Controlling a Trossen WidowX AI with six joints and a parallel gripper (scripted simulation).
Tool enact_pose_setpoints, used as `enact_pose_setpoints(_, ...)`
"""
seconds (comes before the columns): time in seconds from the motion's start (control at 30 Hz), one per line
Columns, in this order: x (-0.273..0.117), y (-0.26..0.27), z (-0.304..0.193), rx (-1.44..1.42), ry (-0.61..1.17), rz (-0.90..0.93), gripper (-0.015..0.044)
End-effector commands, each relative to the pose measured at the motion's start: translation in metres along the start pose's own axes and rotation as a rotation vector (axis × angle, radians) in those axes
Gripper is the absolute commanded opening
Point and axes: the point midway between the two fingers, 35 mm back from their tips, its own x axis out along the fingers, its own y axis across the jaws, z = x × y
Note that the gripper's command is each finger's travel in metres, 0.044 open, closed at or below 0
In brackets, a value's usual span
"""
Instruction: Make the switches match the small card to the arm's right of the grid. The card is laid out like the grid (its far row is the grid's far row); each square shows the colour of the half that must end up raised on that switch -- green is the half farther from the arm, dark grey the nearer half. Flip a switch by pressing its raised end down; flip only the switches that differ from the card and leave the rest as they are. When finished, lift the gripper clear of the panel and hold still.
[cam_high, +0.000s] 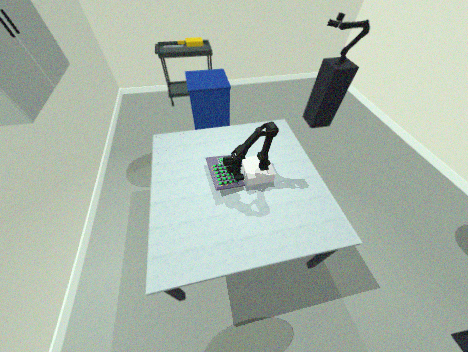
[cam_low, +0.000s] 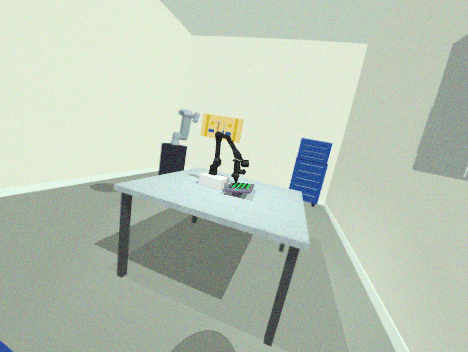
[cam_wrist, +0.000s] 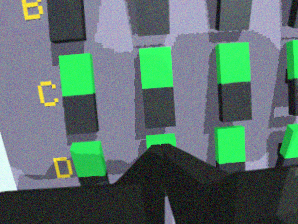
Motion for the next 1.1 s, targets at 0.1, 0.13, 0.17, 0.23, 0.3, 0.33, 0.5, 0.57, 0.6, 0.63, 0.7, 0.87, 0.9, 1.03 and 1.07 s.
enact_pose_setpoints(0.1,0.002,0.0,0.0,0.004,0.001,-0.003,0.0)
enact_pose_setpoints(0.13,0.002,0.0,0.0,0.004,0.001,-0.003,0.0)
enact_pose_setpoints(0.17,0.002,0.0,0.0,0.004,0.001,-0.003,0.0)
enact_pose_setpoints(0.23,0.002,0.0,0.0,0.004,0.001,-0.003,0.0)
enact_pose_setpoints(0.3,0.002,0.0,0.0,0.004,0.001,-0.003,0.0)
enact_pose_setpoints(0.33,0.002,0.0,0.0,0.004,0.001,-0.003,0.0)
enact_pose_setpoints(0.5,0.0,0.0,0.0,0.0,0.0,0.0,0.0)
enact_pose_setpoints(0.57,-0.016,0.0,0.001,0.001,-0.007,-0.001,0.0)
enact_pose_setpoints(0.6,-0.03,0.0,0.001,0.002,-0.012,-0.001,0.0)
enact_pose_setpoints(0.63,-0.044,0.0,0.0,0.003,-0.018,-0.002,0.0)
enact_pose_setpoints(0.7,-0.061,0.0,-0.002,0.004,-0.024,-0.003,0.0)
enact_pose_setpoints(0.87,-0.063,-0.002,-0.001,0.004,-0.025,-0.003,0.0)
enact_pose_setpoints(0.9,-0.064,-0.006,0.005,0.004,-0.025,-0.004,0.0)
enact_pose_setpoints(1.03,-0.071,-0.045,0.042,0.003,-0.028,-0.008,0.0)
enact_pose_setpoints(1.07,-0.072,-0.051,0.047,0.003,-0.029,-0.009,0.0)
